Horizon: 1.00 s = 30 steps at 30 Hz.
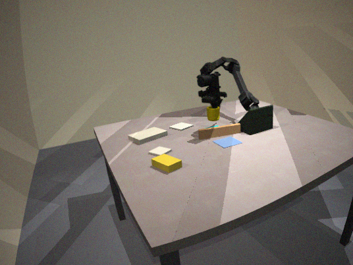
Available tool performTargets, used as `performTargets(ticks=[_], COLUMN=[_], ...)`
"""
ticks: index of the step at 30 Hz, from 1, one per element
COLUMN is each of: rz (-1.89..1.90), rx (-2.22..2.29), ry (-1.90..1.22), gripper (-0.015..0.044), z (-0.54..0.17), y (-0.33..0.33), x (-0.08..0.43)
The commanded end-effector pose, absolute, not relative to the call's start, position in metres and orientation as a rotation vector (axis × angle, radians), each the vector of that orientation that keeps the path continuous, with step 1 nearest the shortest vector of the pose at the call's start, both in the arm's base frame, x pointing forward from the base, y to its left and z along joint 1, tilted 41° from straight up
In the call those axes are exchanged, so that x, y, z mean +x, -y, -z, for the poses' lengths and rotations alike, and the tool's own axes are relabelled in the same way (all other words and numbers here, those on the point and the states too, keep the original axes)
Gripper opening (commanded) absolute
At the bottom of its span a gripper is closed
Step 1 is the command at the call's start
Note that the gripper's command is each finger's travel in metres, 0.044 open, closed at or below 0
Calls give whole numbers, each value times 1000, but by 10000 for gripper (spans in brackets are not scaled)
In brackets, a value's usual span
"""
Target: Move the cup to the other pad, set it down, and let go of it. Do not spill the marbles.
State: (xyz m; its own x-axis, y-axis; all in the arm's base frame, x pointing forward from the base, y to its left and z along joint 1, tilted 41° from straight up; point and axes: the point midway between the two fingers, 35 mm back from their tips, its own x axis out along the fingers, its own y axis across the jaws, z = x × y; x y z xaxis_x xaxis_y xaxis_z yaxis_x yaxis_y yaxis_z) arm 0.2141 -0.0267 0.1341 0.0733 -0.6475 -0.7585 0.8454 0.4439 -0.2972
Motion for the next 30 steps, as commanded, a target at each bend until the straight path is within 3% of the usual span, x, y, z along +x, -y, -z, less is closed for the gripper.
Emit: performTargets(ticks=[1,30], rz=[1140,1140], rx=[240,239], ry=[-981,-979], gripper=[0,0], z=[-130,-105], y=[31,55], x=[214,216])
